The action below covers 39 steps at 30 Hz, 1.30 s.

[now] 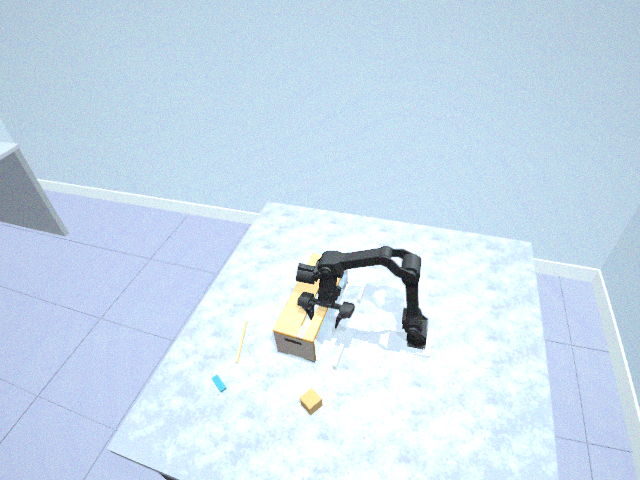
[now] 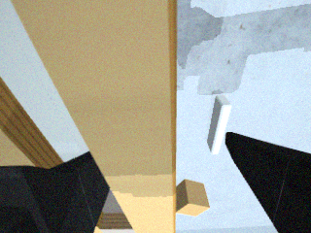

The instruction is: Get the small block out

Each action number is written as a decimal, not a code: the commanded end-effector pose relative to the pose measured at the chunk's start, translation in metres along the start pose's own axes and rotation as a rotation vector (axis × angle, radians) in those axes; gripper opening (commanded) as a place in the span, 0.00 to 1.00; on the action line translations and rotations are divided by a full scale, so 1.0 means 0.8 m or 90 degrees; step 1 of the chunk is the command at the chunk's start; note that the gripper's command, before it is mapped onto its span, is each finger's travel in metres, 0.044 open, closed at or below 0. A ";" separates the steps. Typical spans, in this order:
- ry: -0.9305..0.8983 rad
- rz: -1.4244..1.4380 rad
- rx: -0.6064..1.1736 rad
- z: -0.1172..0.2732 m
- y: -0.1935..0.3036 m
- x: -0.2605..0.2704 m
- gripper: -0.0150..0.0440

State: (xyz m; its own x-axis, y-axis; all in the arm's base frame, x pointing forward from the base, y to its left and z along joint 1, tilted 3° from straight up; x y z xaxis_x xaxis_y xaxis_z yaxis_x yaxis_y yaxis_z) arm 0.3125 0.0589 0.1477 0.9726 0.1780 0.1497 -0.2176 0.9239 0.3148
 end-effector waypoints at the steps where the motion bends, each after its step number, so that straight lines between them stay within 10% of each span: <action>1: -0.001 0.000 0.000 -0.005 0.014 0.003 0.93; 30: -0.004 0.014 0.005 0.057 0.065 0.016 0.89; 39: -0.021 0.549 -0.053 0.056 0.097 0.013 0.74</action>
State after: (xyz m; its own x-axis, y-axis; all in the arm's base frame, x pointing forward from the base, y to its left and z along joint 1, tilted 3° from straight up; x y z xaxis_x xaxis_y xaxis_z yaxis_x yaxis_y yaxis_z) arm 0.3057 0.1119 0.2155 0.7579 0.5748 0.3084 -0.6396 0.7476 0.1786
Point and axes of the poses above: the point midway between the two fingers, 35 mm back from their tips, its own z axis back along the fingers, its own x axis across the jaws, y = z × x, the point moved 1 cm from there along z, back along the fingers, and after that the axes turned 14 degrees about z, right-handed, at the moved point
